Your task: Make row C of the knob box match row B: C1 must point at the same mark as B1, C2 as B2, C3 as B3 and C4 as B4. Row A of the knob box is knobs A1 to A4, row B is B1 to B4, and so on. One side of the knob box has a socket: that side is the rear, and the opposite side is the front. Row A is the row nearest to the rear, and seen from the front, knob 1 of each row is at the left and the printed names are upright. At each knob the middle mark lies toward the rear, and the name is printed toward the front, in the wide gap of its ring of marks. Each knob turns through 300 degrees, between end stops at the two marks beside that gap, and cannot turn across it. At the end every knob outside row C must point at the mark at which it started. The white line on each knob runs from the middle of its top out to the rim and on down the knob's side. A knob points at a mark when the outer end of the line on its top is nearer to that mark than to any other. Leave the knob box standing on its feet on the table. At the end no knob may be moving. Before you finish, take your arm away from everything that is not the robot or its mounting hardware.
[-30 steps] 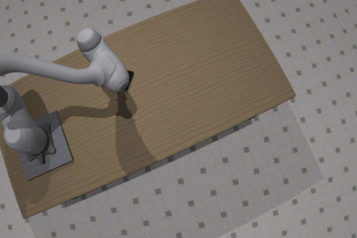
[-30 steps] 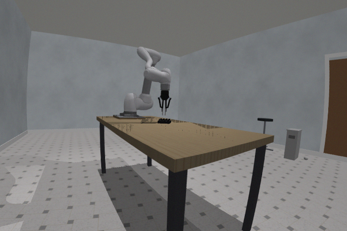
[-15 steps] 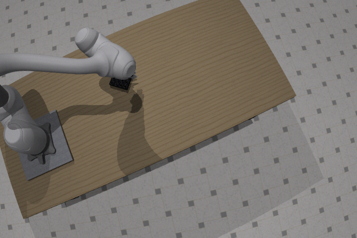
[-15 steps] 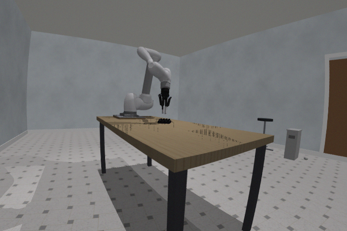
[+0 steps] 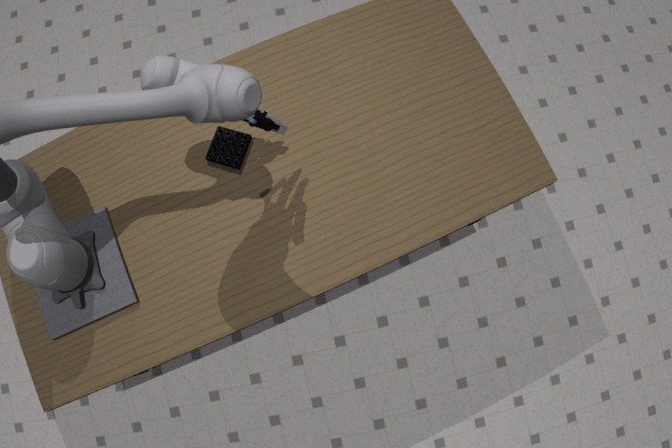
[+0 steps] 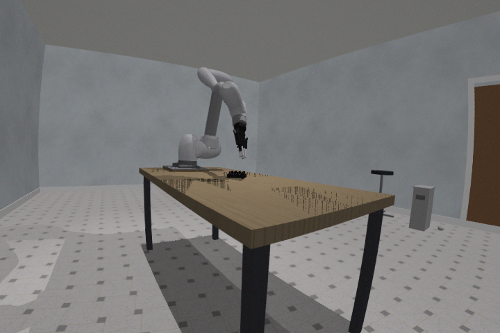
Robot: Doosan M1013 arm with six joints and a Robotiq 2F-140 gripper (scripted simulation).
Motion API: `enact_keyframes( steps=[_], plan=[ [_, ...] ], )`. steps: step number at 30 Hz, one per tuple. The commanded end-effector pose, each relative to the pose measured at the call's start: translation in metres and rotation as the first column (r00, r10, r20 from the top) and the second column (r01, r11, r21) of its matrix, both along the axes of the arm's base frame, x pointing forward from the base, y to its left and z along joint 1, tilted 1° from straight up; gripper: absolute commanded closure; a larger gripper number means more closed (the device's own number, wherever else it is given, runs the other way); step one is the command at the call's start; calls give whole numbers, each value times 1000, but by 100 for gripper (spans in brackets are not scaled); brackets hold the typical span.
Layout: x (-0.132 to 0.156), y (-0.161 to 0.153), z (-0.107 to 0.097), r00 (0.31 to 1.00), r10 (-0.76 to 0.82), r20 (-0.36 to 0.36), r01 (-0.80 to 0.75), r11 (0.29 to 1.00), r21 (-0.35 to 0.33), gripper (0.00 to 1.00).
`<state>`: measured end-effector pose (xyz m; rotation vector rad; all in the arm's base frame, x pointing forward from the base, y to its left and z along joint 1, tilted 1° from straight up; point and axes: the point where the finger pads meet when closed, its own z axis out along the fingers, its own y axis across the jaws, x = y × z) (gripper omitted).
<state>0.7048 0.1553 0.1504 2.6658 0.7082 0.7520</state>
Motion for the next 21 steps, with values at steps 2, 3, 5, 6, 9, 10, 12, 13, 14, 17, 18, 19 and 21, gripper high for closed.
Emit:
enact_keyframes(
  steps=[2,3,5,6,9,10,12,13,14,17,18,19,21],
  plan=[
    [16,2,9,994,100,42,-98,994,-53,88],
    [28,6,17,980,188,66,-181,978,-104,88],
    [34,9,22,969,234,76,-223,966,-132,88],
    [38,11,24,961,265,82,-251,956,-150,88],
    [49,18,33,929,357,95,-332,920,-208,88],
    [52,21,35,917,387,98,-358,906,-227,88],
    [58,26,40,889,446,101,-408,874,-265,88],
    [61,29,43,874,475,101,-432,856,-284,88],
    [64,32,45,858,503,100,-455,837,-304,88],
    [71,41,52,805,585,93,-521,774,-360,88],
    [71,41,52,805,585,93,-521,774,-360,88],
    [71,41,52,805,585,93,-521,774,-360,88],
    [78,52,59,735,674,76,-588,689,-423,88]
  ],
)
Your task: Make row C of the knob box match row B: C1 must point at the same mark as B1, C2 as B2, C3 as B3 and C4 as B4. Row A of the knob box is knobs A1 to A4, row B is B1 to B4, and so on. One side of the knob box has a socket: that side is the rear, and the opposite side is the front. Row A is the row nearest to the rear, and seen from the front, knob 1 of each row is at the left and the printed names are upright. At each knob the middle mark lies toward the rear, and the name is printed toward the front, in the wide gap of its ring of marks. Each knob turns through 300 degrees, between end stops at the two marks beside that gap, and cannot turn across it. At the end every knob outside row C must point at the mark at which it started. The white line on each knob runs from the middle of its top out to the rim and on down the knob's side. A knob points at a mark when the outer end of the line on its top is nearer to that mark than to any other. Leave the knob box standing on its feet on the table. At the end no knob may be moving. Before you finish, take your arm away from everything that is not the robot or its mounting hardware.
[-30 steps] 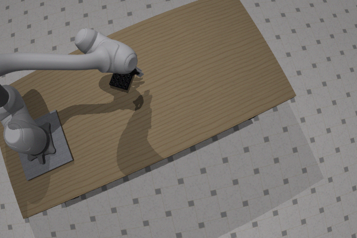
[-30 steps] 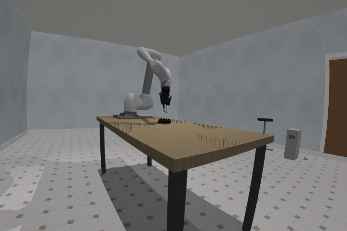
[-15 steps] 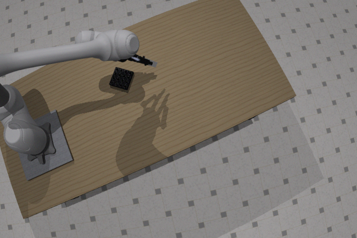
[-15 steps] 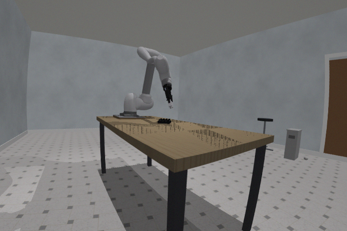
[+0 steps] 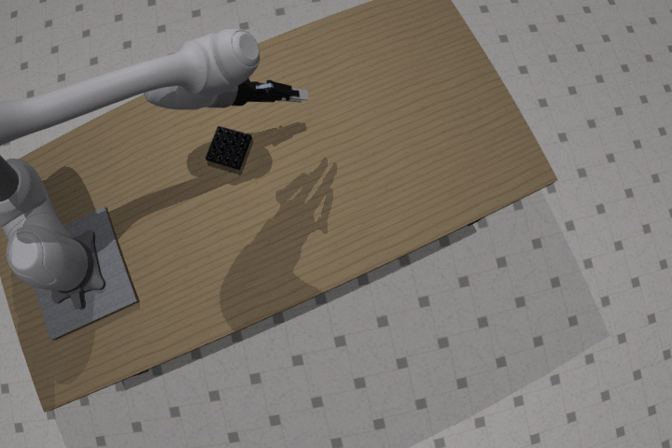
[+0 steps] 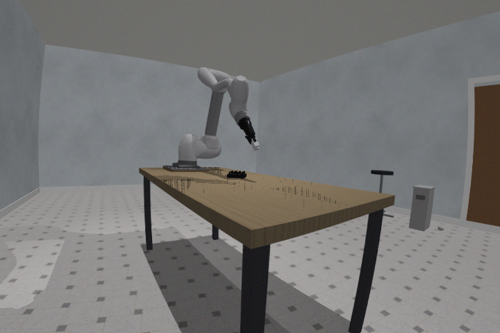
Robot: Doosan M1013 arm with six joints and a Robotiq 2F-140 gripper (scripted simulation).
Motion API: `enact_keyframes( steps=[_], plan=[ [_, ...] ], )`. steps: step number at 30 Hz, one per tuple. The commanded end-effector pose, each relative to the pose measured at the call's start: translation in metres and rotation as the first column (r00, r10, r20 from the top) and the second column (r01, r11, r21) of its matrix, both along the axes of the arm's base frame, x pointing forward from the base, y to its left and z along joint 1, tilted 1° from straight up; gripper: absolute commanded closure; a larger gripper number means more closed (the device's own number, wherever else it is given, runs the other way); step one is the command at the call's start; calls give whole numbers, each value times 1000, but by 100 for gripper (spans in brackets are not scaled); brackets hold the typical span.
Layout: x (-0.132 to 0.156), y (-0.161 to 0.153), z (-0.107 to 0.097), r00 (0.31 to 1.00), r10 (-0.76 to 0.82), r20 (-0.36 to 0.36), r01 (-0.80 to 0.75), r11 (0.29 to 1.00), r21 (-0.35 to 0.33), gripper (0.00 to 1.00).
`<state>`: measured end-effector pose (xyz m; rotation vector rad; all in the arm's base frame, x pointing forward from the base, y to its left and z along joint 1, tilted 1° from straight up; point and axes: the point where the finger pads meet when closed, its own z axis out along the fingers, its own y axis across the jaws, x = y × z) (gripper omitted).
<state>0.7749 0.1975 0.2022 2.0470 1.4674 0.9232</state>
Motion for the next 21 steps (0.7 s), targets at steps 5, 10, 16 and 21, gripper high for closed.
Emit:
enact_keyframes(
  steps=[5,10,16,21],
  plan=[
    [13,27,15,964,259,54,-248,956,-155,88],
    [15,46,20,910,411,57,-385,887,-254,88],
    [13,66,22,817,576,34,-526,768,-366,88],
    [8,81,21,727,687,-2,-616,651,-444,88]
  ],
)
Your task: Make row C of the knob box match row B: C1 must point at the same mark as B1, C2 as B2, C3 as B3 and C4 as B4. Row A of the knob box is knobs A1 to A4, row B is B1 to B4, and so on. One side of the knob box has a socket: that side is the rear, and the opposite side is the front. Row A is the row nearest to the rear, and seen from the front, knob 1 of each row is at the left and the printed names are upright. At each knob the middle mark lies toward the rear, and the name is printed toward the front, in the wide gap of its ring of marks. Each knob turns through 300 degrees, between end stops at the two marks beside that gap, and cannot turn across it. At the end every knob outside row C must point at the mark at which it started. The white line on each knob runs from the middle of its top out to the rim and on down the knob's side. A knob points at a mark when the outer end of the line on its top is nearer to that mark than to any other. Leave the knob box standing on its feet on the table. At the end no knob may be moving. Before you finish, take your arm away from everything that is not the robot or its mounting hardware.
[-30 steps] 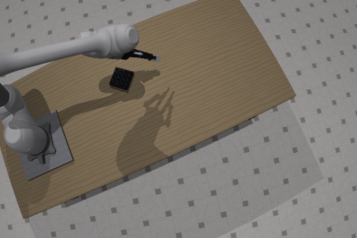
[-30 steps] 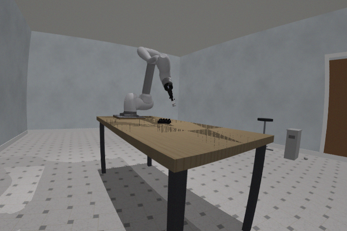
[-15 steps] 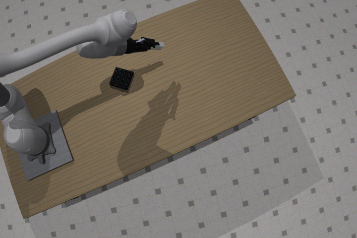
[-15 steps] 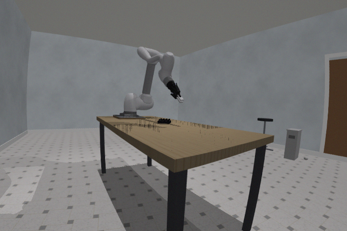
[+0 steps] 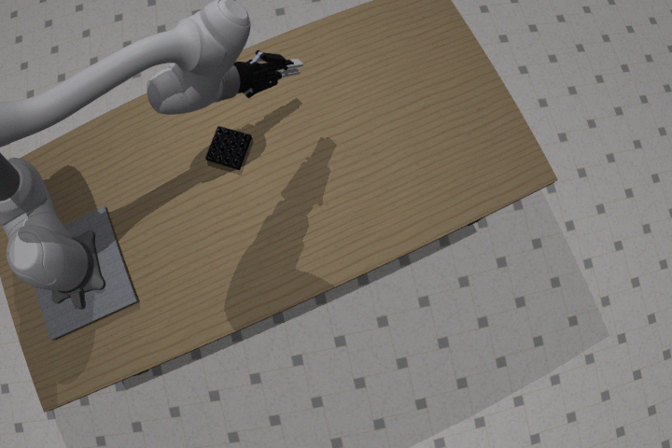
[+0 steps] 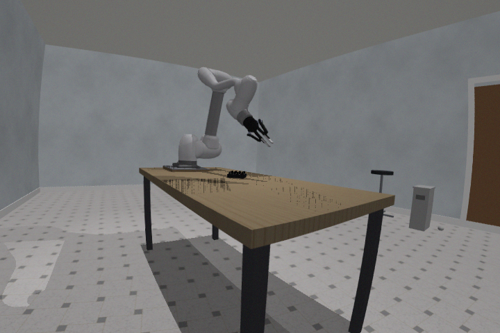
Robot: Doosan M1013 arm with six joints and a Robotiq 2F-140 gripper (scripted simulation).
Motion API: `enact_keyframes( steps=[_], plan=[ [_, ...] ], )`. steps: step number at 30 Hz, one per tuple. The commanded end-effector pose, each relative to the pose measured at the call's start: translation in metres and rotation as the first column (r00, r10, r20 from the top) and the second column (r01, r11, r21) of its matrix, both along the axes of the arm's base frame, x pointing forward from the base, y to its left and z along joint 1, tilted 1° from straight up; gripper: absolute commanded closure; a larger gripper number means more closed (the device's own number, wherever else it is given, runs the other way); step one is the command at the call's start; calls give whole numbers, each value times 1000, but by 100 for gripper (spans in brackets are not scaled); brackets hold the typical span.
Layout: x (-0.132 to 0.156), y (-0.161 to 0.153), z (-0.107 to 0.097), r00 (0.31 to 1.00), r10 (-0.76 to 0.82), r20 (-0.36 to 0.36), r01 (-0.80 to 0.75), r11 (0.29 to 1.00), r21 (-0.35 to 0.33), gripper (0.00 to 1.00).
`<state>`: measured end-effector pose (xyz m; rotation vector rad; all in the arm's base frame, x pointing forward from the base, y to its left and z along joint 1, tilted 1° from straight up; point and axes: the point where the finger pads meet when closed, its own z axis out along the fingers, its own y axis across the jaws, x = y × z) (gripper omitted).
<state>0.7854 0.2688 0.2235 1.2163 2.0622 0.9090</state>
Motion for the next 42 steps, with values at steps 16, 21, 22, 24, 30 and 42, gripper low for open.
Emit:
enact_keyframes(
  steps=[16,21,22,24,30,42],
  plan=[
    [-38,44,-19,844,536,-25,-511,787,-347,88],
    [-53,48,-29,760,647,-70,-610,671,-421,88],
    [-56,49,-31,741,666,-81,-628,646,-434,88],
    [-63,49,-36,703,704,-103,-662,593,-458,88],
    [-82,47,-49,585,792,-177,-740,432,-515,88],
    [-126,23,-79,292,881,-372,-827,36,-561,88]
  ],
)
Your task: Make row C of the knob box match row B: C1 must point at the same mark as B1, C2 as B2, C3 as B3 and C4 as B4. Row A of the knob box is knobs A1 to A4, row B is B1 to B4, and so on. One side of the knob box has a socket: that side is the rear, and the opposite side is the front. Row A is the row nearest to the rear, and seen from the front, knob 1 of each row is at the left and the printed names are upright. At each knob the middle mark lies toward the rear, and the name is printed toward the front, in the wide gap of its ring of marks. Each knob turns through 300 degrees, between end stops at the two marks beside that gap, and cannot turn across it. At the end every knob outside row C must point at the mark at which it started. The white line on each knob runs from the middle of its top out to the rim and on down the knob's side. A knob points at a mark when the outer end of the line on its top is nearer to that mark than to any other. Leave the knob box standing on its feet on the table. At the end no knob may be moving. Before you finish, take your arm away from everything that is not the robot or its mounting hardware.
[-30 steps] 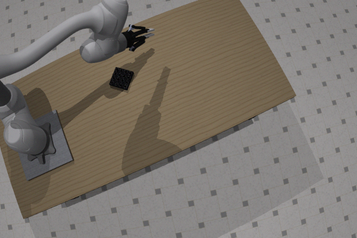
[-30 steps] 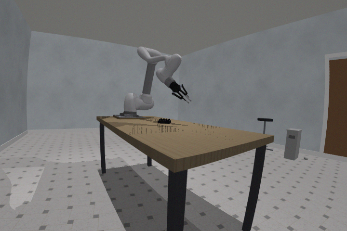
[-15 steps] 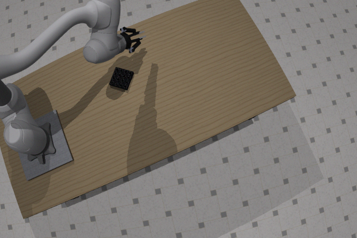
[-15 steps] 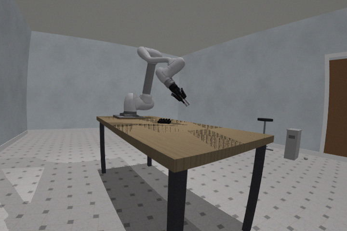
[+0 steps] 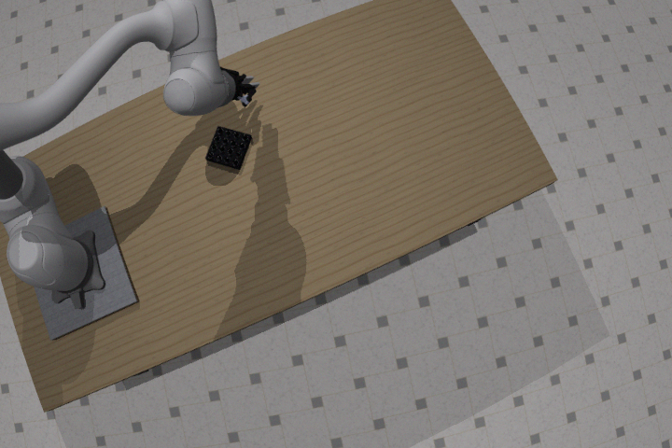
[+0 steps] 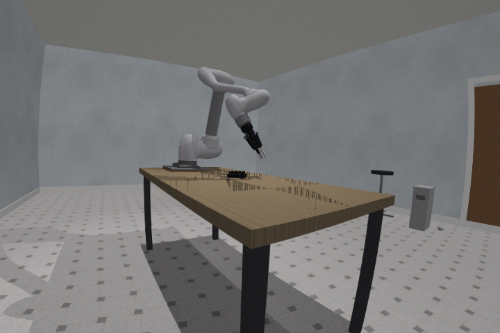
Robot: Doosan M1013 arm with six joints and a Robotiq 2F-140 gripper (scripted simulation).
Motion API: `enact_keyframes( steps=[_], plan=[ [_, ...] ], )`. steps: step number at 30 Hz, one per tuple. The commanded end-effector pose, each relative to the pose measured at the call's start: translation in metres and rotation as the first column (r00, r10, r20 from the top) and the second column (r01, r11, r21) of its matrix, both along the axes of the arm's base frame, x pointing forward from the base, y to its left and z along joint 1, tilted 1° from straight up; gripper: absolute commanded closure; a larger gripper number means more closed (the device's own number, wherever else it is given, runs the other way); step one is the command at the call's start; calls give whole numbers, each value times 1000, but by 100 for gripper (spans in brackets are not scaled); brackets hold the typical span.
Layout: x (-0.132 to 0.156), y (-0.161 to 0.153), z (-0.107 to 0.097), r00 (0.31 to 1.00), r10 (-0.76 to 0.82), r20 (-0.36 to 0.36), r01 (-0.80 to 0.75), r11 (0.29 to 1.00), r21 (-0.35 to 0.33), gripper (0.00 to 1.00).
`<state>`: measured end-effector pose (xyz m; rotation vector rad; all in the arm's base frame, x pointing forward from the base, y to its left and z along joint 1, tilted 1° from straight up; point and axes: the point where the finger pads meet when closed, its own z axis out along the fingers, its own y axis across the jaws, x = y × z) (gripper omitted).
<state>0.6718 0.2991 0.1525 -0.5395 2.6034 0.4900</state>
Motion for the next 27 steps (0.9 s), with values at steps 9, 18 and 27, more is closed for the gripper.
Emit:
enact_keyframes(
  steps=[9,18,27],
  plan=[
    [-43,-41,-27,942,326,-76,-335,915,-225,88],
    [-73,-92,-41,825,528,-201,-564,745,-358,88],
    [-90,-134,-44,716,624,-314,-694,587,-416,88]
  ],
)
